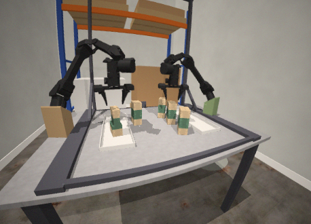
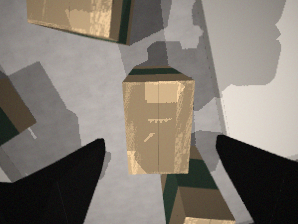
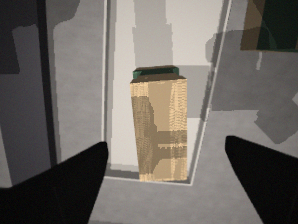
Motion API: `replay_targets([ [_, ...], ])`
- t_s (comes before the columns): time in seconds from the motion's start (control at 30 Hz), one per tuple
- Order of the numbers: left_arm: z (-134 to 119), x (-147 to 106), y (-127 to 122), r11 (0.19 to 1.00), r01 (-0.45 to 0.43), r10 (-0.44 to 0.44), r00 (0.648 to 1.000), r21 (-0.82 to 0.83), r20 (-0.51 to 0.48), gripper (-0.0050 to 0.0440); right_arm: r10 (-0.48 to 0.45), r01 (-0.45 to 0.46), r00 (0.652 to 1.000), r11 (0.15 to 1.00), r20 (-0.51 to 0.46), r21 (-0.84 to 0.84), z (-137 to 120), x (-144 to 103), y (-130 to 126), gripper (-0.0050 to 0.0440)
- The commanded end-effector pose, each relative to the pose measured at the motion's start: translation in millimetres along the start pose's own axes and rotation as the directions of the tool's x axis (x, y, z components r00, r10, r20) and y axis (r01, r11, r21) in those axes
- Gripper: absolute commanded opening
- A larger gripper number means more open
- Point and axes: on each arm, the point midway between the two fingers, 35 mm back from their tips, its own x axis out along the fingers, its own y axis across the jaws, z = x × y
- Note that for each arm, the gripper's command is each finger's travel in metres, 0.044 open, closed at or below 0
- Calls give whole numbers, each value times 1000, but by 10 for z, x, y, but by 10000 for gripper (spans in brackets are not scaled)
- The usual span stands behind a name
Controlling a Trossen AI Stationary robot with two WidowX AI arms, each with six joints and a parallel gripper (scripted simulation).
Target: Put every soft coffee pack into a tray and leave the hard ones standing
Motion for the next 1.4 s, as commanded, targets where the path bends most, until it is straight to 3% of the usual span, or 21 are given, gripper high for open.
replay_targets([
  [0.0,18,-60,39,1000,-14,14,1000,16,-10,375,-9,8,1000,1000,-13,-12,-1,-44,-25,368],
  [1.37,16,393,48,1000,-15,15,1000,16,-9,375,-9,8,1000,1000,-13,-12,-1,-44,-25,368],
])
